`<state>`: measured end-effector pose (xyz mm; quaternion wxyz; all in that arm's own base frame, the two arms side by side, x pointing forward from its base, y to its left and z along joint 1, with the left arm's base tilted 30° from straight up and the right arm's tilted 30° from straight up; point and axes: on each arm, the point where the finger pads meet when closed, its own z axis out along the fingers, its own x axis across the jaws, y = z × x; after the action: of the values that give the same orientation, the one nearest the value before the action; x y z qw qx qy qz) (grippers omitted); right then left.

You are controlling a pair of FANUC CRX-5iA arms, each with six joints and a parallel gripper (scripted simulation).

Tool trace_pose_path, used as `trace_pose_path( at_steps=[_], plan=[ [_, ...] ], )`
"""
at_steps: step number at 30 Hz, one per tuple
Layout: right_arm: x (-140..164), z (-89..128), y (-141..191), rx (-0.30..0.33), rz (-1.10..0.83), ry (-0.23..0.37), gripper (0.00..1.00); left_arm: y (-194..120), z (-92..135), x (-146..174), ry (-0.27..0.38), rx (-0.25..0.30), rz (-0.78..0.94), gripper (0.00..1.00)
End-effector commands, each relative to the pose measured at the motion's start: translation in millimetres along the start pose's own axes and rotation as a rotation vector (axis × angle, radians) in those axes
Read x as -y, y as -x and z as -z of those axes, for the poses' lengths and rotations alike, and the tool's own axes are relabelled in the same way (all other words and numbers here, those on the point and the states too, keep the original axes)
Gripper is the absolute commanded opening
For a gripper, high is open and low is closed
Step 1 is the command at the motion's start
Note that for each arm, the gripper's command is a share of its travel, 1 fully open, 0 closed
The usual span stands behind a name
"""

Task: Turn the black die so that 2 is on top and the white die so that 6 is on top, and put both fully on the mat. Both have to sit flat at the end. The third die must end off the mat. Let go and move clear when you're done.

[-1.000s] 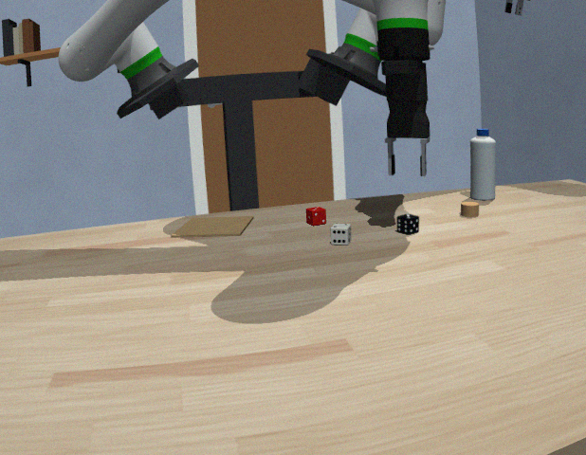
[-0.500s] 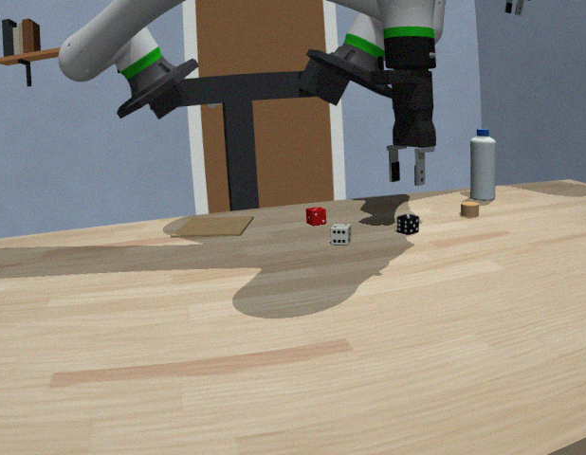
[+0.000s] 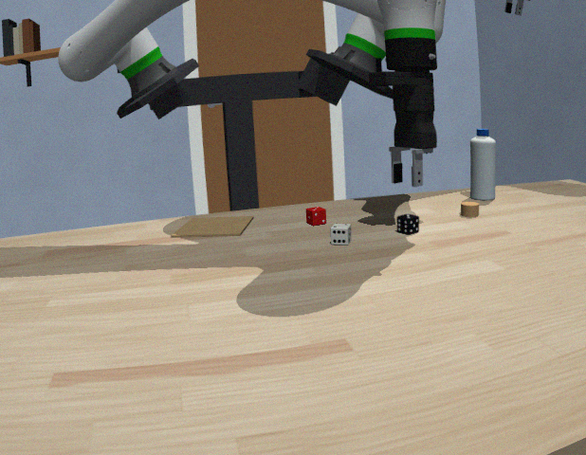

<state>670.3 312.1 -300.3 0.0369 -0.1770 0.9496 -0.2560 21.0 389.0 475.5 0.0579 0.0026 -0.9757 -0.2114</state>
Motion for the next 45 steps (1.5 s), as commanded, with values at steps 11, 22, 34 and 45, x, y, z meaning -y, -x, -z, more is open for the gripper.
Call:
trace_pose_path(
  at_steps=[11,22,34,45],
  plan=[
    [0,1,1,0.003,0.000,0.001,0.87,0,1,0,0.002,0.000,0.000,1.00],
    [0,-6,1,0.003,0.000,0.000,0.87,0,1,0,0.002,0.000,0.000,1.00],
    [0,-21,1,0.003,0.000,0.000,0.87,0,1,0,0.002,0.000,0.000,1.00],
    [0,-38,1,0.003,0.000,0.000,0.87,0,1,0,0.002,0.000,0.000,1.00]
  ],
)
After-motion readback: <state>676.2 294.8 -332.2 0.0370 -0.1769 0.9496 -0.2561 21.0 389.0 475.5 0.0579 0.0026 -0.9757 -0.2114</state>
